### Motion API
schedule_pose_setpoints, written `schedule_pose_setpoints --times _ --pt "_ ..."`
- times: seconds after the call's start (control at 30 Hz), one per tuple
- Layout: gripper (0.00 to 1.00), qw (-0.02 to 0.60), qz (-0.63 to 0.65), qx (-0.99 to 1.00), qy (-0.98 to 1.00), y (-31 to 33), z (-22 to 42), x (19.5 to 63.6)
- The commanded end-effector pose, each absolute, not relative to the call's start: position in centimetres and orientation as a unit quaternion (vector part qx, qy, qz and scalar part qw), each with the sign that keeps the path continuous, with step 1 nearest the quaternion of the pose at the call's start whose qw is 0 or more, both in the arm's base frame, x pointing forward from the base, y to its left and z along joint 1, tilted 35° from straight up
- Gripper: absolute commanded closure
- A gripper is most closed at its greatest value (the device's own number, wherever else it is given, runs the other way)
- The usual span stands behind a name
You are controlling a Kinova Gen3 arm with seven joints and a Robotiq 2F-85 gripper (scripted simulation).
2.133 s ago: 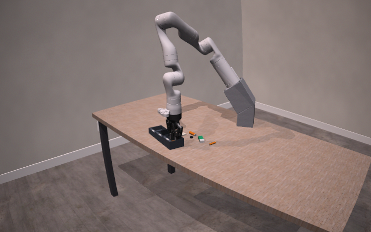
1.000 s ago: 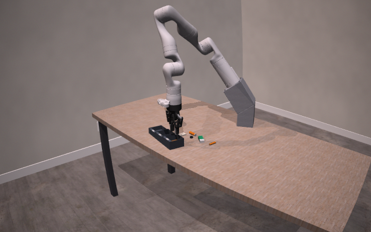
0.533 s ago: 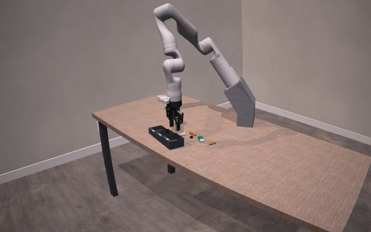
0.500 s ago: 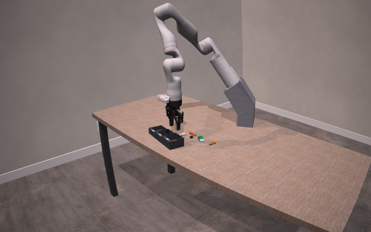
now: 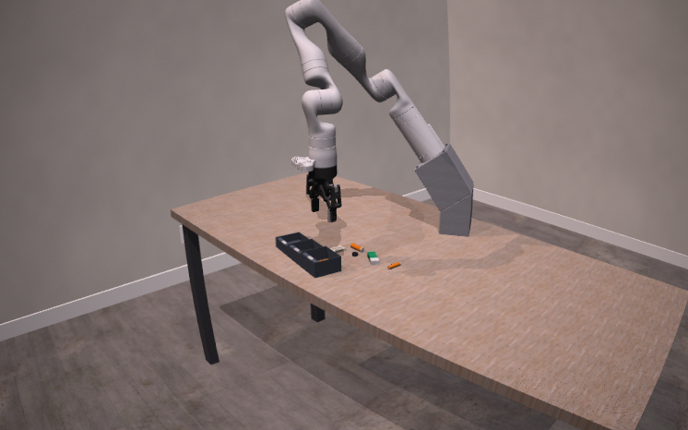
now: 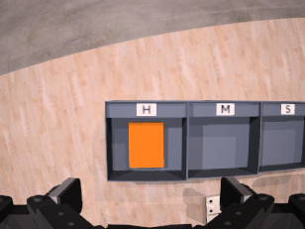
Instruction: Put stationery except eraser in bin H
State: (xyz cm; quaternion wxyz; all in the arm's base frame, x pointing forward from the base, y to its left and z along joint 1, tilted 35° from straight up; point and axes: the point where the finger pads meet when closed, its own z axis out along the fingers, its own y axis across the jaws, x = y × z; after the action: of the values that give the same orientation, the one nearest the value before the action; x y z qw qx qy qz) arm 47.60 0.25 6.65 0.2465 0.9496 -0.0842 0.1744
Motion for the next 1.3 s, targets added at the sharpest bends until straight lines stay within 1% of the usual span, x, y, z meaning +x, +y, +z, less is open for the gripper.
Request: schedule_pose_setpoints --times 0.0,0.43,1.27 --pt "0.0 0.239 0.182 0.95 -0.083 1.4 8.2 47.7" --pt "0.0 0.239 0.182 0.95 -0.083 3.5 11.8 46.3" --pt "0.0 0.239 0.182 0.95 -0.083 3.5 11.8 46.3"
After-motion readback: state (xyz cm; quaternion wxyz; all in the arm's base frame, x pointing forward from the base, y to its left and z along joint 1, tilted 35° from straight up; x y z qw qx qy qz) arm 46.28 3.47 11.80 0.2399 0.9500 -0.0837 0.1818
